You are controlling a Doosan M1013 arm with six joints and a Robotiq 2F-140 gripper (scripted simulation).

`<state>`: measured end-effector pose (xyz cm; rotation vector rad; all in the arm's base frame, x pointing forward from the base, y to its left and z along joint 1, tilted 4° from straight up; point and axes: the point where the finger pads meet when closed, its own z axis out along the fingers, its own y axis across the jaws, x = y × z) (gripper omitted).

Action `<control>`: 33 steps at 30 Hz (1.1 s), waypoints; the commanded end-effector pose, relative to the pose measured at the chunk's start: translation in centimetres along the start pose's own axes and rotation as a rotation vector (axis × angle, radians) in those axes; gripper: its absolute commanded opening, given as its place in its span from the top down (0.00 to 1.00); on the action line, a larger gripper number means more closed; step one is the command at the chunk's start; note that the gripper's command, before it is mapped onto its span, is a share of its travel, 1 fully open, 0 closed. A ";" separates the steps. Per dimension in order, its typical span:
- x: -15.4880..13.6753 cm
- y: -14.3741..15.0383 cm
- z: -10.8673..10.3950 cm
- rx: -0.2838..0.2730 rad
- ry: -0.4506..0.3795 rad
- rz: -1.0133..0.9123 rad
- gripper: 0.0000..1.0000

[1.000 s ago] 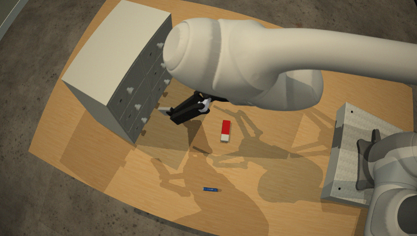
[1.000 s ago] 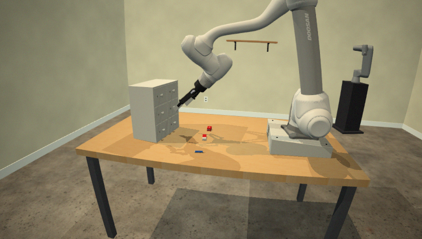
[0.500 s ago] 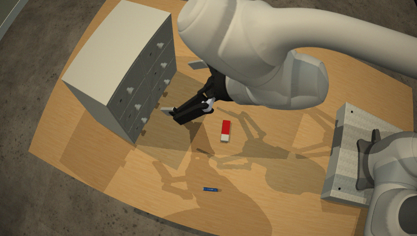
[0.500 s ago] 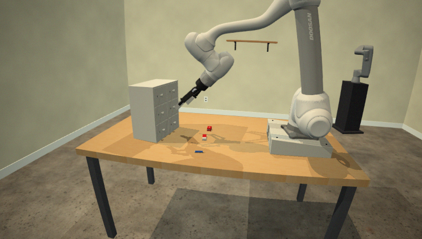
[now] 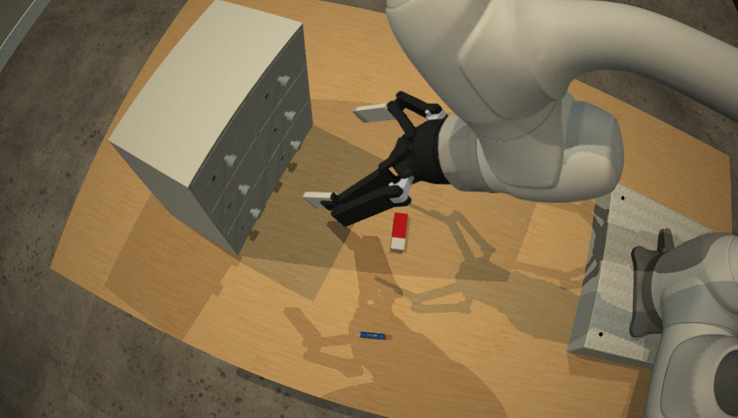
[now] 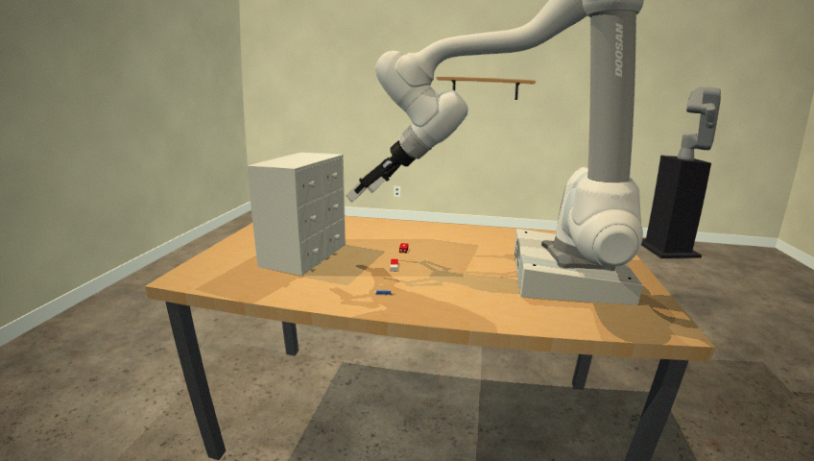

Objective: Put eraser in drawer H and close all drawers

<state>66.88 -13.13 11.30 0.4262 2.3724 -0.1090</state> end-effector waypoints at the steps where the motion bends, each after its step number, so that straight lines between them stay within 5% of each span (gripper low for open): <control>1: -0.1 0.1 -1.2 0.021 0.278 -0.002 0.00; 20: -0.2 0.3 -5.3 0.084 0.301 0.007 0.00; 31: -0.2 0.3 -5.9 0.116 0.483 0.007 0.00; 33: -0.2 0.3 -5.9 0.095 0.611 0.004 0.00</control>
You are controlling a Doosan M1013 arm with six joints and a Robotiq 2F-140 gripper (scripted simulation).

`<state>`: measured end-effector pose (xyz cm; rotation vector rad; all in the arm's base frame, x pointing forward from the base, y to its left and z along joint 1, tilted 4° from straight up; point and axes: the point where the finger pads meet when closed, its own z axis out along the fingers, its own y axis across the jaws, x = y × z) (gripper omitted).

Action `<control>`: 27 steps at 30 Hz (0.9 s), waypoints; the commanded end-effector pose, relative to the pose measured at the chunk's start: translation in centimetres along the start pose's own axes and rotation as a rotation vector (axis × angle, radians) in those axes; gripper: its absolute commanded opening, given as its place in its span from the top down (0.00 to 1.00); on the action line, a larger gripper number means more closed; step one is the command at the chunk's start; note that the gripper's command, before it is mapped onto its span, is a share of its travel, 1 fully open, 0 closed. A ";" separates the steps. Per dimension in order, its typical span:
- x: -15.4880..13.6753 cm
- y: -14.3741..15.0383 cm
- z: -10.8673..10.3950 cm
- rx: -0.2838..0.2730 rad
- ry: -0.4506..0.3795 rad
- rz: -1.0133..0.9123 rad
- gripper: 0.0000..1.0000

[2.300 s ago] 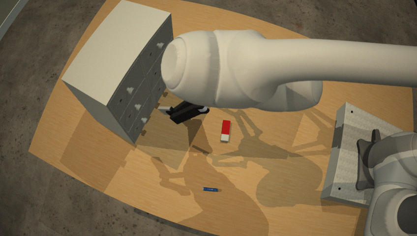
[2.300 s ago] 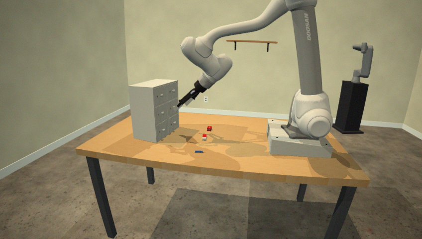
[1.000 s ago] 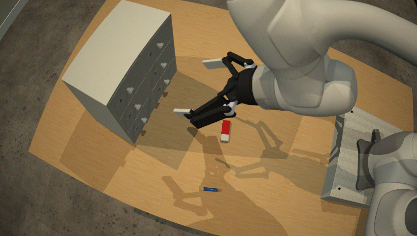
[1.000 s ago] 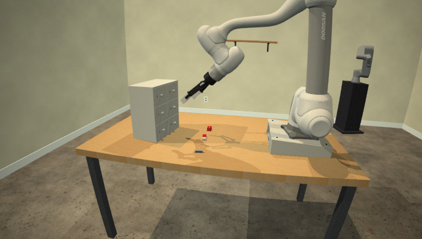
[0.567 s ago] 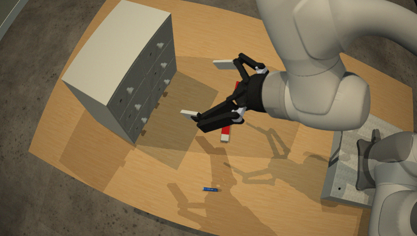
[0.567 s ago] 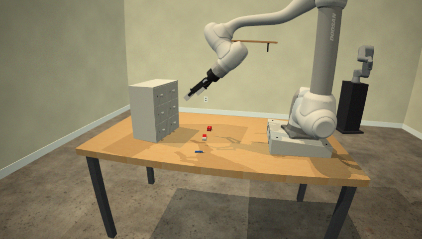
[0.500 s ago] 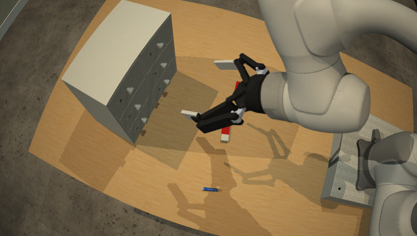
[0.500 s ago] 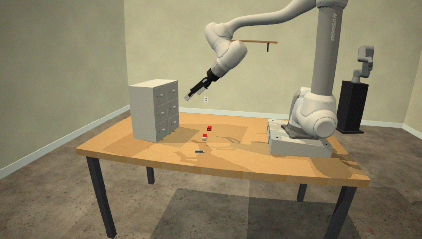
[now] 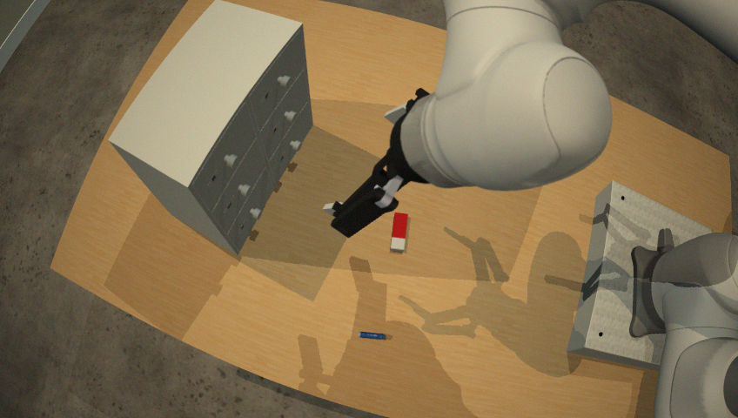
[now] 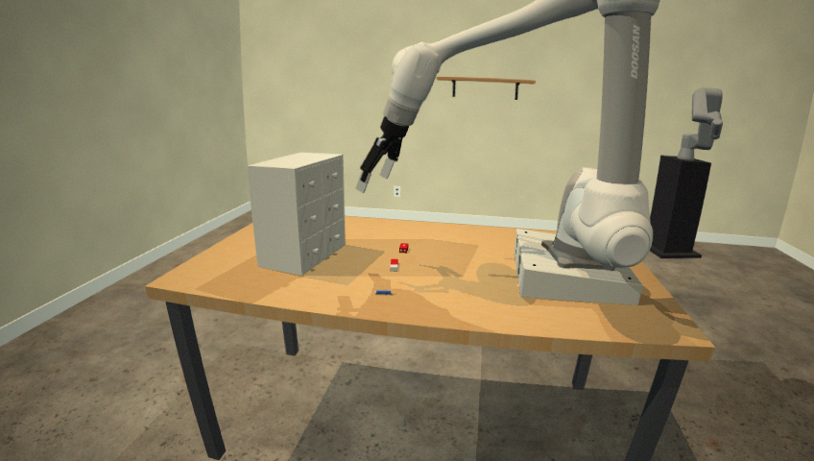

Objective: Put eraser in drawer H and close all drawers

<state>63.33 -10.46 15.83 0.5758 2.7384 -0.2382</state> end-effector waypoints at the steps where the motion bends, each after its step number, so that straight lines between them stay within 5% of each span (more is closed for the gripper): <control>1: -0.4 -1.2 0.3 -0.068 0.268 -0.039 0.00; 5: -0.4 -1.2 0.3 -0.109 0.429 -0.063 0.00; 27: -0.4 -1.2 0.3 -0.109 0.429 -0.063 0.00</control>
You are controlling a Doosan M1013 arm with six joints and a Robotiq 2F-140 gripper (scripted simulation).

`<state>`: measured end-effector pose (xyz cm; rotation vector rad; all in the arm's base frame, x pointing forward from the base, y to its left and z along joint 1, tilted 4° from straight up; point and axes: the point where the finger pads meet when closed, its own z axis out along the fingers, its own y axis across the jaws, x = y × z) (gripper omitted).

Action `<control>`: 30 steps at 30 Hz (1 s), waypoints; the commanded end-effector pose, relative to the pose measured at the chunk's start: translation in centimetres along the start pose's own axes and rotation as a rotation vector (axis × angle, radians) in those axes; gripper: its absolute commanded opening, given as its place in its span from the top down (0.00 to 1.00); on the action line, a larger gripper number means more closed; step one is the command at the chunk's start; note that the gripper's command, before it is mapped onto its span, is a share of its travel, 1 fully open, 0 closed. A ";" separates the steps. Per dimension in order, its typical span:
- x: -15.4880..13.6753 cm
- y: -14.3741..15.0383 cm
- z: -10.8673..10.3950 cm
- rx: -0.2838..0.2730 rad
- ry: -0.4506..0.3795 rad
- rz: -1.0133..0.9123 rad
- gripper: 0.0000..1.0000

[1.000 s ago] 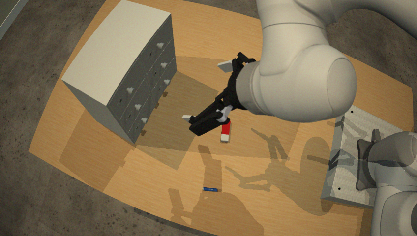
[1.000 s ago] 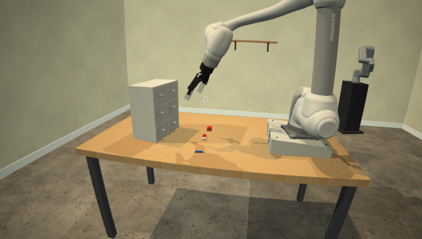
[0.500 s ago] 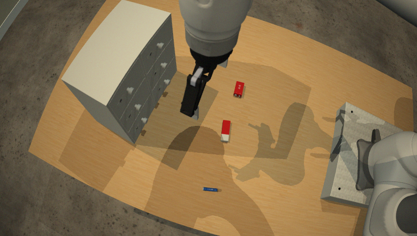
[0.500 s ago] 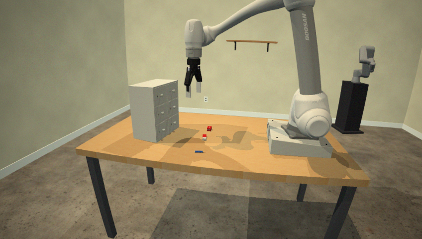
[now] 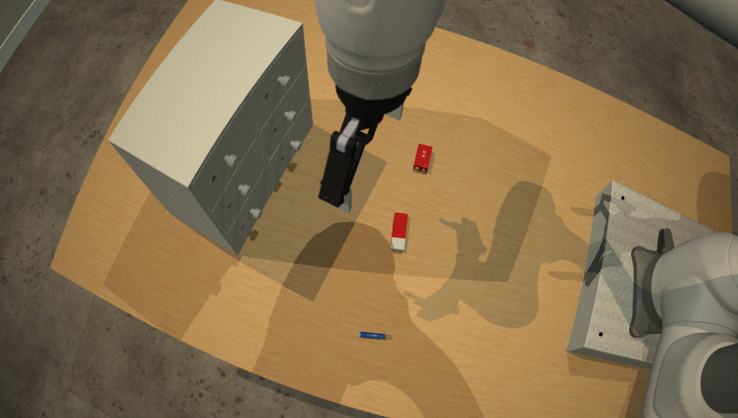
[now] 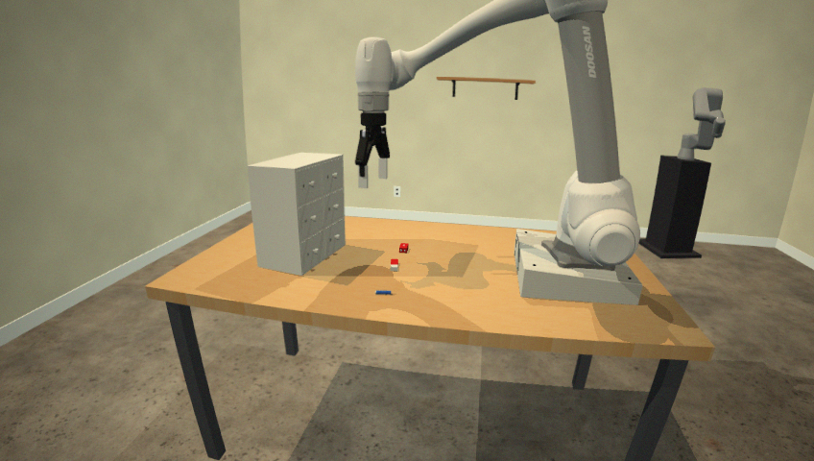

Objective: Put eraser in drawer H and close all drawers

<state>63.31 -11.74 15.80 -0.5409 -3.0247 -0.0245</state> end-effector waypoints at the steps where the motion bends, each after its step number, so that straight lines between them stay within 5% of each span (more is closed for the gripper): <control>1: 0.0 0.0 0.0 0.000 0.000 0.000 0.00; 15: 0.0 0.2 0.0 0.000 0.000 0.000 0.00; 20: -0.3 8.6 0.7 0.000 0.000 0.000 0.00; 22: -0.3 8.6 0.7 0.000 0.000 0.000 0.00; 24: 0.1 13.2 1.2 0.000 0.000 0.000 0.00; 30: 0.2 14.3 1.3 0.000 -0.001 0.000 0.00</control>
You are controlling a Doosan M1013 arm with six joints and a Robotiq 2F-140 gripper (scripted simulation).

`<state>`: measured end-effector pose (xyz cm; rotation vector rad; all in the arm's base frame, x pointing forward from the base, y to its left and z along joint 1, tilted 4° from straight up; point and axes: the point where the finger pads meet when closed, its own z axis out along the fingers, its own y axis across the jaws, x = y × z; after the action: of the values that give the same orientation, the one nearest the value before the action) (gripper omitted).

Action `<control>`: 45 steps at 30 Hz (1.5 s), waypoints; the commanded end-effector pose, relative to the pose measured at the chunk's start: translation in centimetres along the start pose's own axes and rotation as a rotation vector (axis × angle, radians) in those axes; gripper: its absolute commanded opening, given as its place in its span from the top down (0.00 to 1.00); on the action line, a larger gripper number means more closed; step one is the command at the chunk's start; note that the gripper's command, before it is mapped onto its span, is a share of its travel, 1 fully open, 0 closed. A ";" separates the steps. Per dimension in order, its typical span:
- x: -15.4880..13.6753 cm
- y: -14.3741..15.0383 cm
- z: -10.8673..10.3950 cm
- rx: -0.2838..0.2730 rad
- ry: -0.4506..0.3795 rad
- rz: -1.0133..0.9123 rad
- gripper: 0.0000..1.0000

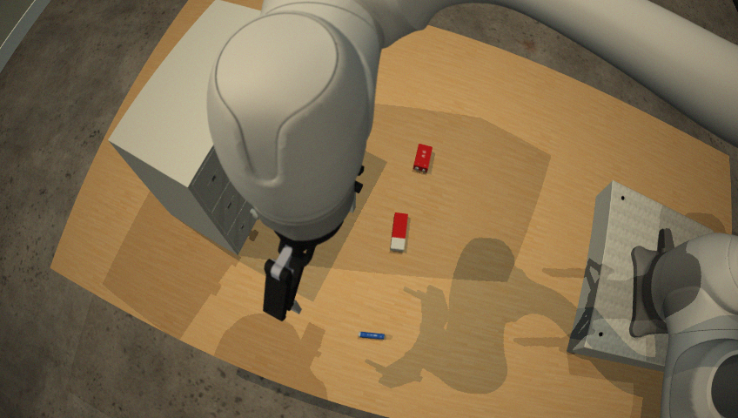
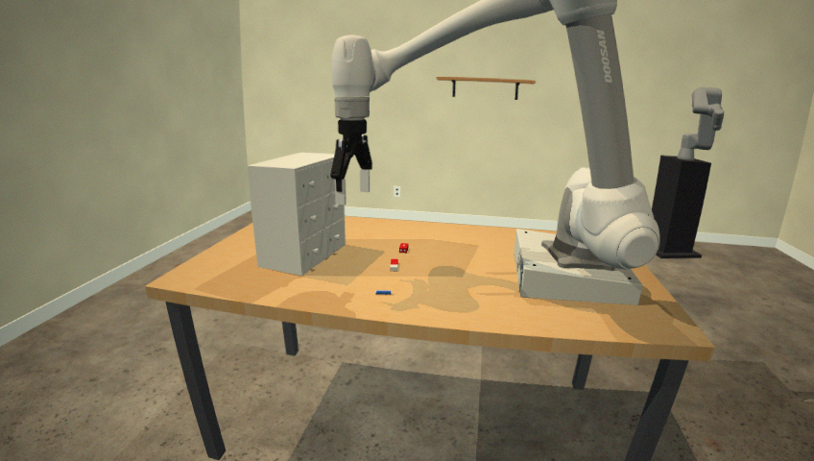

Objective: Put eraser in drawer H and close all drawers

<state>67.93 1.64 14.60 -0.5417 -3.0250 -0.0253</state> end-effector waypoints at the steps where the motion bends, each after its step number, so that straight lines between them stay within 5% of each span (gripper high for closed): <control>1: 0.0 0.2 0.0 0.000 -0.001 0.000 0.00; 17: -1.0 0.2 1.0 0.000 -0.101 0.000 0.00; 26: -2.3 0.1 2.2 0.001 -0.234 0.000 0.00; 38: -5.4 0.1 5.3 0.001 -0.552 0.000 0.00; 45: -6.2 0.1 6.0 0.002 -0.633 0.000 0.00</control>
<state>73.09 0.17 8.46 -0.6195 -3.5949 0.1166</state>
